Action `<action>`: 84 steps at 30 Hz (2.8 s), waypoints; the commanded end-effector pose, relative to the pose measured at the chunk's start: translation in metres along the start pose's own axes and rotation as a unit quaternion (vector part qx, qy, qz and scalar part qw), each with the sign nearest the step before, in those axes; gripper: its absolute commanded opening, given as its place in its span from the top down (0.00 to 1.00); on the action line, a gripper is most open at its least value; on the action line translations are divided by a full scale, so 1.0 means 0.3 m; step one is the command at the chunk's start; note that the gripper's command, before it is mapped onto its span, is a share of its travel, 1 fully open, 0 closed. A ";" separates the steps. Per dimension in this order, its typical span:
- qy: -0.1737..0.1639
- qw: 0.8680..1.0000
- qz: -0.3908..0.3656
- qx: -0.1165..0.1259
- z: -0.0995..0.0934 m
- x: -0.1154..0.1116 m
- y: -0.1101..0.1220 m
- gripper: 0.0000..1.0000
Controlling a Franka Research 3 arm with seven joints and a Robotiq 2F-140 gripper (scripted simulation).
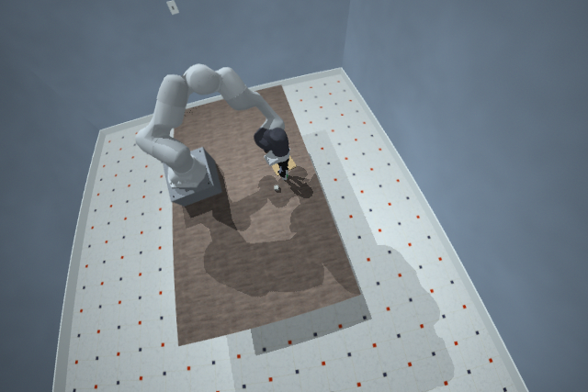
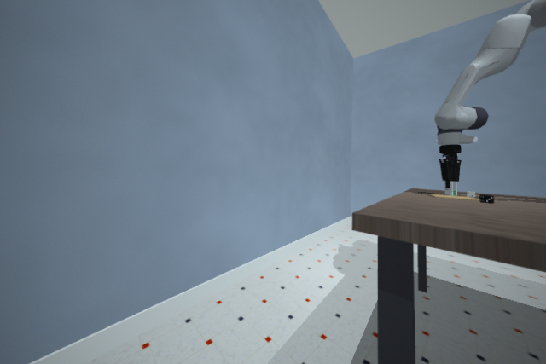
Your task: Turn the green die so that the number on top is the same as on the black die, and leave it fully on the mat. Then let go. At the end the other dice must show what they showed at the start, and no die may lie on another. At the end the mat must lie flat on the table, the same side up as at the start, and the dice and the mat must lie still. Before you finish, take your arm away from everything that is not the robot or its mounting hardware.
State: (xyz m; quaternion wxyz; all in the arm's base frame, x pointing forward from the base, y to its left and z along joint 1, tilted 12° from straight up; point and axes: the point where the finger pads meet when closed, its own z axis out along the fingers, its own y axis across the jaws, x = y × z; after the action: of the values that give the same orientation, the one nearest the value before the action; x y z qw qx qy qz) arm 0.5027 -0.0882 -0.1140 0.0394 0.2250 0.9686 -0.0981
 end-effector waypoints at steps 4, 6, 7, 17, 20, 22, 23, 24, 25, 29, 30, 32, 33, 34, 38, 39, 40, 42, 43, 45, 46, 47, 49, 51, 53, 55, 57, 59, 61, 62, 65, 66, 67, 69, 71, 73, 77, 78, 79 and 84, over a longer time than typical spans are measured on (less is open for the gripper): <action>-0.001 1.000 0.000 0.000 -0.004 -0.003 0.000 0.87; -0.001 1.000 0.000 0.000 -0.004 -0.003 0.000 0.87; -0.001 1.000 0.000 0.000 -0.010 -0.003 0.000 0.87; -0.001 1.000 0.000 0.000 -0.213 -0.002 0.000 0.87; -0.001 1.000 0.000 0.000 -0.279 -0.002 0.000 0.87; -0.001 1.000 0.000 0.000 -0.296 -0.002 0.000 0.87; -0.001 1.000 0.000 0.000 -0.296 -0.002 0.000 0.87; -0.001 1.000 0.000 0.000 -0.310 -0.002 0.000 0.87; -0.001 1.000 0.000 0.000 -0.320 -0.002 0.000 0.87; -0.001 1.000 0.000 0.000 -0.332 -0.002 0.000 0.87; -0.001 1.000 0.000 0.000 -0.332 -0.002 0.000 0.87; -0.001 1.000 0.000 0.000 -0.332 -0.002 0.000 0.87; -0.001 1.000 0.000 0.000 -0.332 -0.002 0.000 0.87; -0.001 1.000 0.000 0.000 -0.332 -0.002 0.000 0.87; -0.001 0.999 -0.039 0.000 -0.329 0.005 0.017 0.87; -0.001 0.999 -0.039 0.000 -0.329 0.005 0.017 0.87; -0.001 0.999 -0.039 0.000 -0.329 0.005 0.017 0.87; 0.000 0.994 -0.111 0.001 -0.325 0.019 0.048 0.87; 0.000 0.993 -0.121 0.002 -0.324 0.021 0.052 0.87; 0.000 0.990 -0.144 0.002 -0.322 0.025 0.062 0.87; 0.001 0.988 -0.156 0.002 -0.322 0.028 0.067 0.87; 0.001 0.986 -0.168 0.002 -0.321 0.030 0.073 0.87; 0.001 0.982 -0.190 0.002 -0.320 0.035 0.082 0.87; 0.001 0.977 -0.211 0.002 -0.319 0.039 0.092 0.87; 0.001 0.973 -0.232 0.002 -0.317 0.043 0.101 0.87; 0.001 0.968 -0.253 0.003 -0.316 0.047 0.111 0.87; 0.001 0.968 -0.253 0.003 -0.316 0.047 0.111 0.87; 0.002 0.957 -0.291 0.003 -0.314 0.055 0.128 0.87; 0.002 0.953 -0.303 0.003 -0.314 0.058 0.133 0.87; 0.002 0.947 -0.321 0.003 -0.313 0.062 0.142 0.87; 0.002 0.936 -0.352 0.003 -0.311 0.069 0.156 0.87; 0.002 0.932 -0.363 0.003 -0.311 0.071 0.161 0.87; 0.002 0.928 -0.373 0.003 -0.310 0.073 0.166 0.87; 0.002 0.921 -0.390 0.003 -0.310 0.077 0.174 0.87; 0.002 0.910 -0.414 0.003 -0.309 0.083 0.186 0.87; 0.002 0.906 -0.424 0.003 -0.308 0.085 0.191 0.87; 0.002 0.882 -0.470 0.002 -0.307 0.096 0.214 0.87; 0.002 0.881 -0.473 0.002 -0.307 0.097 0.215 0.87; 0.002 0.872 -0.489 0.002 -0.306 0.101 0.223 0.87; 0.002 0.843 -0.538 0.002 -0.305 0.113 0.249 0.87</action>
State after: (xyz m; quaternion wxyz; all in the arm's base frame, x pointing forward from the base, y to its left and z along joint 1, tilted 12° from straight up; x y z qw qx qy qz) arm 0.4999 0.0086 -0.0417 -0.0170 -0.2599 0.9601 -0.1021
